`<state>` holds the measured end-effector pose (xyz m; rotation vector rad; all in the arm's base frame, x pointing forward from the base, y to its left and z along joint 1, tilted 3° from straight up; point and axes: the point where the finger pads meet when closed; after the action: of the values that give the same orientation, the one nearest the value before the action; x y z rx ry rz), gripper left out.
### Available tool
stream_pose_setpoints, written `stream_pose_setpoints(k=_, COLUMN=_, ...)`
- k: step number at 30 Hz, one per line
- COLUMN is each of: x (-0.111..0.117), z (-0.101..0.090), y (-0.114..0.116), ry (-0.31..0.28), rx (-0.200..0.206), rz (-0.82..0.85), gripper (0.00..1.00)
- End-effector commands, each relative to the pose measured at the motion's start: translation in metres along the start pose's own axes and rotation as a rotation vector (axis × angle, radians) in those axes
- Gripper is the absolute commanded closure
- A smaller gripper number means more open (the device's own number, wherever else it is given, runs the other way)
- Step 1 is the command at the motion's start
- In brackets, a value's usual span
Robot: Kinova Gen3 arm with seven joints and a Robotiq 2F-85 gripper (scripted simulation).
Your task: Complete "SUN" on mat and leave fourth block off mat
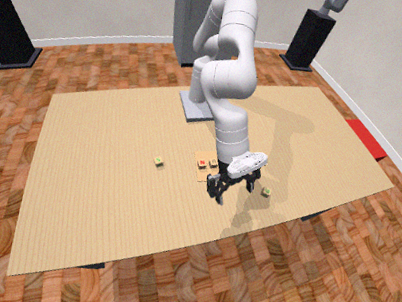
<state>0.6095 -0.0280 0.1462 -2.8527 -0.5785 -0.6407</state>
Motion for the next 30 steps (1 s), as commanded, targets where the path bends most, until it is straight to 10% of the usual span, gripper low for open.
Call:
stream_pose_setpoints(k=1, x=0.005, z=0.016, y=-0.035, ry=-0.04, rx=0.031, rz=-0.014, gripper=0.0)
stream_pose_setpoints(k=14, x=-0.019, z=0.051, y=-0.152, ry=-0.294, rx=0.051, rz=0.092, gripper=0.0)
stream_pose_setpoints(k=30, x=-0.043, z=0.058, y=-0.217, ry=-0.447, rx=-0.032, rz=0.155, gripper=0.0)
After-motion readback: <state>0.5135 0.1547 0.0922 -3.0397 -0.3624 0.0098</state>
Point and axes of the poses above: the point where the finger pads meet when closed, its own z axis out along the fingers, its own y axis across the jaws, x = y × z, and after that the axes turned 13 degrees about -z, right-handed
